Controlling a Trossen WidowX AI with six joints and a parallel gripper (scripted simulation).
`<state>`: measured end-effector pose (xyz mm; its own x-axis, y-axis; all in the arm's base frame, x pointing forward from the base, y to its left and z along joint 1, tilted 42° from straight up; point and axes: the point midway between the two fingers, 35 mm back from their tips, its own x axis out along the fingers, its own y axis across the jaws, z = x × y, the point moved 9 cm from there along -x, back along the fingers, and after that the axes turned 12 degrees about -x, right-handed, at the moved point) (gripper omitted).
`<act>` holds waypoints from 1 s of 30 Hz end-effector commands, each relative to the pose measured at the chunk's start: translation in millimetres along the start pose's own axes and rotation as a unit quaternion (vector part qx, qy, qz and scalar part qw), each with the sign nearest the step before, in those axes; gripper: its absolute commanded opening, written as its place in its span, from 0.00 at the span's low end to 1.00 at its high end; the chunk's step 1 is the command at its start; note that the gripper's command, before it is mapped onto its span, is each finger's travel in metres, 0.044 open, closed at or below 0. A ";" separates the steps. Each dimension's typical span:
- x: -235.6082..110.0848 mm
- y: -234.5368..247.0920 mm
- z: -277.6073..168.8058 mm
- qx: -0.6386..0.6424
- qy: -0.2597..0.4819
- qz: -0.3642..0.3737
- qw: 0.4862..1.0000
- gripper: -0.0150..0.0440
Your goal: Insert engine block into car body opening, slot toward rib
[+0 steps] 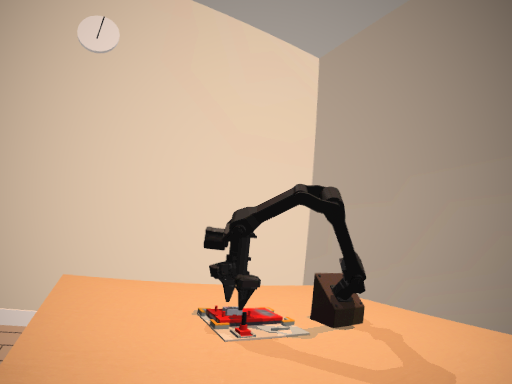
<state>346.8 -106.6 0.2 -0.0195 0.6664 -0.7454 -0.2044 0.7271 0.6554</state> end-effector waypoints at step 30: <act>-7.1 0.4 1.2 -0.002 -0.002 -0.002 1.000 0.25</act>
<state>348.0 -110.8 5.5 -0.0120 0.6666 -0.7453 -0.2051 0.7278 0.6543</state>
